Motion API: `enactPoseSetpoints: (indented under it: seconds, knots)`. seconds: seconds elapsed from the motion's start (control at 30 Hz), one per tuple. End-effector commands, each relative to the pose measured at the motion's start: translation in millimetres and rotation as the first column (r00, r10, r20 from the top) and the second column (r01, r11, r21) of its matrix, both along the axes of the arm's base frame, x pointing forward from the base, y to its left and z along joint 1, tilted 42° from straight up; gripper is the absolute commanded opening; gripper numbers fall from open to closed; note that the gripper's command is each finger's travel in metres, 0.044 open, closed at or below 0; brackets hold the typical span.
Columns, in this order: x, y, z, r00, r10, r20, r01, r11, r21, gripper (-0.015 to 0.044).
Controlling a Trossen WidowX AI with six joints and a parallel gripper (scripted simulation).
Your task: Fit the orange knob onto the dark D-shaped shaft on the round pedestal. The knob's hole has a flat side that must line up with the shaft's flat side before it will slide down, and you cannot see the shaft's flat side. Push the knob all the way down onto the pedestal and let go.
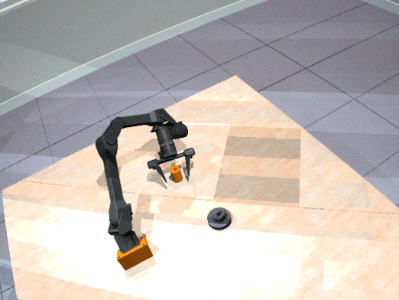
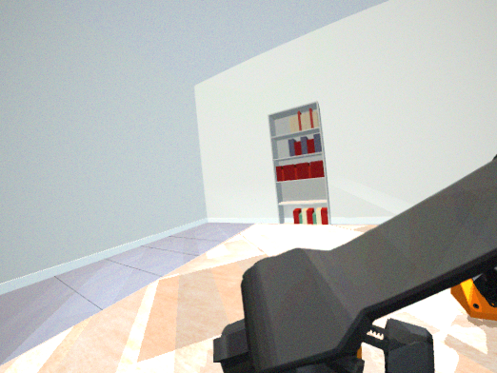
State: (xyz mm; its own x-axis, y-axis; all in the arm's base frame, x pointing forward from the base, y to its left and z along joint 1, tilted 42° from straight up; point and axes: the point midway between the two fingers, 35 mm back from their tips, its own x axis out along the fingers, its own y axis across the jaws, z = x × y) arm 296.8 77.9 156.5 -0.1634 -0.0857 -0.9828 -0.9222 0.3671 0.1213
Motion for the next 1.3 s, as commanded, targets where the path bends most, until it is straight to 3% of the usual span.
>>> enactPoseSetpoints:
  seconds: [0.0,0.1,0.2,0.37,0.5,0.8,0.93,1.13,1.27]
  knots:
    - [0.0,-0.2,-0.2,1.000,0.000,-0.001,0.000,1.000,0.000,0.0440]
    - [-1.3,-3.6,2.1,1.000,-0.010,-0.006,0.011,0.999,0.046,0.0440]
    - [-5.6,-17.1,14.9,0.999,-0.051,-0.003,0.050,0.968,0.247,0.0440]
    - [-9.3,-39.6,47.8,0.986,-0.135,0.101,0.055,0.822,0.567,0.0440]
    - [-10.7,-56.1,75.5,0.950,-0.217,0.225,-0.010,0.698,0.716,0.0440]
    - [-10.7,-57.0,77.0,0.947,-0.234,0.221,0.001,0.690,0.724,0.0440]
    - [-10.7,-56.8,76.8,0.885,-0.465,0.004,0.318,0.612,0.724,0.0440]
    - [-10.6,-56.6,76.5,0.537,-0.771,-0.342,0.780,0.300,0.550,0.0440]
    - [-10.6,-56.5,76.4,0.250,-0.846,-0.471,0.925,0.065,0.375,0.0440]
